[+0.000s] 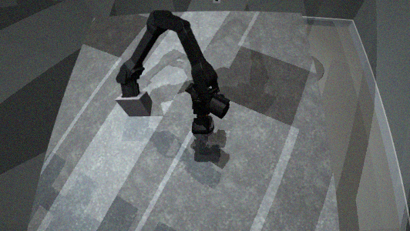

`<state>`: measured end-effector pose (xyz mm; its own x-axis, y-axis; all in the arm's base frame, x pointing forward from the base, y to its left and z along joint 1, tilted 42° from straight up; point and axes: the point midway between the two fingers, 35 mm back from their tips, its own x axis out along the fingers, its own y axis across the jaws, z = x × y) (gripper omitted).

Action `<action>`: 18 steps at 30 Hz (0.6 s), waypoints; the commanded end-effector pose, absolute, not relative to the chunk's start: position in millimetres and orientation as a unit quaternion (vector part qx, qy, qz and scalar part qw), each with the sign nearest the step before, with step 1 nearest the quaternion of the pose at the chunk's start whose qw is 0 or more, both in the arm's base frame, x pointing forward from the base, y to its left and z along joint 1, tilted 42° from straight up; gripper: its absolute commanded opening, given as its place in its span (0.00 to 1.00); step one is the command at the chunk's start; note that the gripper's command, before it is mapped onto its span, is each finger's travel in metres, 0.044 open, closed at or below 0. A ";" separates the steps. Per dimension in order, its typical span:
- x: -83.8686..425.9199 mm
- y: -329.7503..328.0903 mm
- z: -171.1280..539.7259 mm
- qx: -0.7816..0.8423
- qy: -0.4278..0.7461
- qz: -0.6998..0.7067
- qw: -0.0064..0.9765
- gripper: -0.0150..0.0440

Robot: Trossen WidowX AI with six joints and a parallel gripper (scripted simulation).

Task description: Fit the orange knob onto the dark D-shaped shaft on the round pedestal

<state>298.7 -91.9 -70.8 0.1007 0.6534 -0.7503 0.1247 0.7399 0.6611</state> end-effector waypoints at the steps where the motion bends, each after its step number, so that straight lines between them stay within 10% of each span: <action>1: 298.5 -91.9 -69.5 0.305 0.640 0.195 0.677 0.25; 18: 299.7 -93.6 -69.7 0.232 0.616 0.261 0.706 0.25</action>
